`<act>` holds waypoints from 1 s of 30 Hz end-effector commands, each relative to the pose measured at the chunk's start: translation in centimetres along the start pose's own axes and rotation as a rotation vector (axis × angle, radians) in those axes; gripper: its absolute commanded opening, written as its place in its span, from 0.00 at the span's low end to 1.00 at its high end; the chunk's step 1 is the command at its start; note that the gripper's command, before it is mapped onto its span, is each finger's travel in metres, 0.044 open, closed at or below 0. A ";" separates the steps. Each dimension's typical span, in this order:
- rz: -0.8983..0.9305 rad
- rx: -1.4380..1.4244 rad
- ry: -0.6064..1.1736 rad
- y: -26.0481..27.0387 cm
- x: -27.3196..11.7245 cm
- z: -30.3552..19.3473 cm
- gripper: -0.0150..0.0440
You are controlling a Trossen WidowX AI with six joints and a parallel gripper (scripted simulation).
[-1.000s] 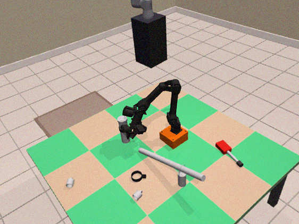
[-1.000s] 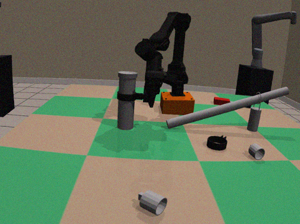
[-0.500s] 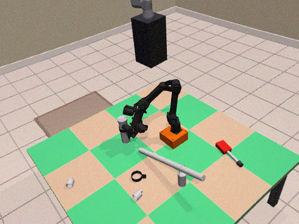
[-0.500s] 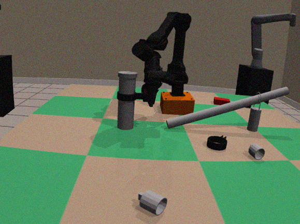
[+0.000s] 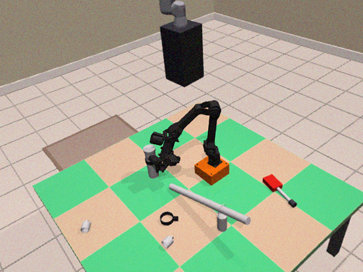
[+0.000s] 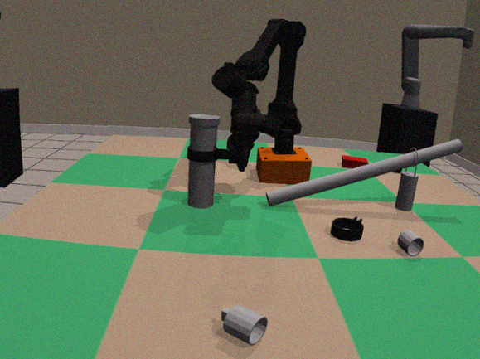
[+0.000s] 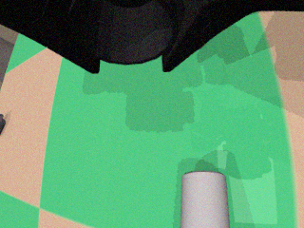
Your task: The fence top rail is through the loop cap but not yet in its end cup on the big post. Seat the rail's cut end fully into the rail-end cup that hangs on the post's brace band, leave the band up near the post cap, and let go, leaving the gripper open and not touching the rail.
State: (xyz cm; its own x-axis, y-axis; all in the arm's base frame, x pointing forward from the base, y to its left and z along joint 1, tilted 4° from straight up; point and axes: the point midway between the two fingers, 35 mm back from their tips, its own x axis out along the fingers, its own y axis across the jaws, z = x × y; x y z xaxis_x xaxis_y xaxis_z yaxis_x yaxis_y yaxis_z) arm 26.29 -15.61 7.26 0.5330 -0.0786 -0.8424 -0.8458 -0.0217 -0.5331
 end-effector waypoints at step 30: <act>-0.005 -0.003 -0.015 -2.0 -3.2 3.8 1.00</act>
State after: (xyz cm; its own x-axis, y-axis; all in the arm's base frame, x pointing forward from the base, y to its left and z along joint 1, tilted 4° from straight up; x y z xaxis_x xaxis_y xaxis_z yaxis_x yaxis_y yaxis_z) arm 26.36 -11.54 10.69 0.5392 -0.0638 -0.8398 -0.8422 -0.0364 -0.5380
